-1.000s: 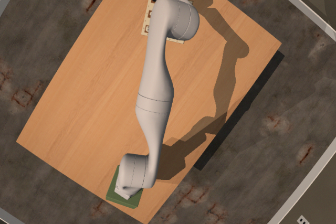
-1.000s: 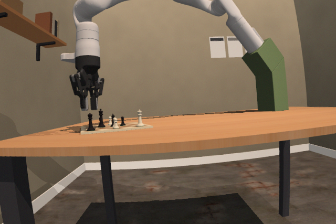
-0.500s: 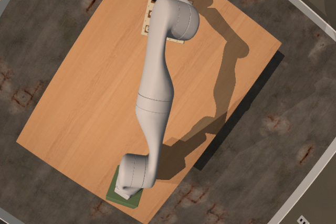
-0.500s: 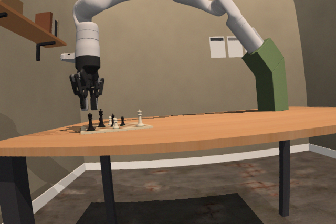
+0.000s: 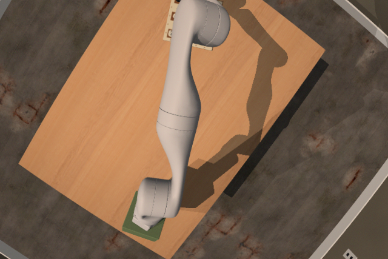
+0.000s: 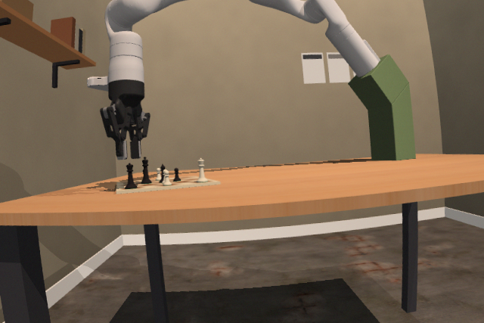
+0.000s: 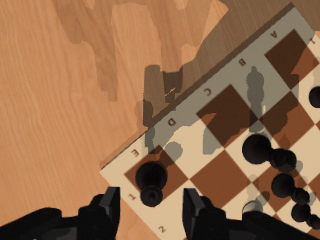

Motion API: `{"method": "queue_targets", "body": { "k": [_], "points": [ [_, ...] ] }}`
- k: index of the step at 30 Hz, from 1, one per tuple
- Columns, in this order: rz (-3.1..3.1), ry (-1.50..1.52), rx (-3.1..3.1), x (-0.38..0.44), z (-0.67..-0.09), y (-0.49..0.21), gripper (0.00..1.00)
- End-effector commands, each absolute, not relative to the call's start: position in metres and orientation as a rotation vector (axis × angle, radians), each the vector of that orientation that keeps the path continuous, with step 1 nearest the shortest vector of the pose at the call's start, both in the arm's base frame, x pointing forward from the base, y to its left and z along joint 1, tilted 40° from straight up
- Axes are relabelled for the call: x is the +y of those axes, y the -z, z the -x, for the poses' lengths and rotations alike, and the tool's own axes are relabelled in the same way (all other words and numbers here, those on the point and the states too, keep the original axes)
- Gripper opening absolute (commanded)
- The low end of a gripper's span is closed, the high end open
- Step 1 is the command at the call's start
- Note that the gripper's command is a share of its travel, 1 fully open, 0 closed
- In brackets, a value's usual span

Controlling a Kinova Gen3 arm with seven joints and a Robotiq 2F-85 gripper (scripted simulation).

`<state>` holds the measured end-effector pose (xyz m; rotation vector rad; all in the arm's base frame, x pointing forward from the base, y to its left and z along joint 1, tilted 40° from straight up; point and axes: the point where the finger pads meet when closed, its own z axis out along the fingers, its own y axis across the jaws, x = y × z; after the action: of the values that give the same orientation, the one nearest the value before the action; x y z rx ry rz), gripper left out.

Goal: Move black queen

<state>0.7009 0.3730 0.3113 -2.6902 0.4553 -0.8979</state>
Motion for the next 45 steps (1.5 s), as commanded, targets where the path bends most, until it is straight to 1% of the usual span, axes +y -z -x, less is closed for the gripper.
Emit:
{"method": "queue_targets", "body": {
  "k": [1,11,30,45],
  "points": [
    [2.688,0.9,0.455,0.373,-0.701,-0.313,0.41],
    [2.688,0.9,0.455,0.374,-0.703,-0.31,0.41],
    [2.688,0.9,0.455,0.379,-0.724,-0.284,0.41],
    [2.688,0.9,0.455,0.379,-0.725,-0.283,0.41]
  ]
}}
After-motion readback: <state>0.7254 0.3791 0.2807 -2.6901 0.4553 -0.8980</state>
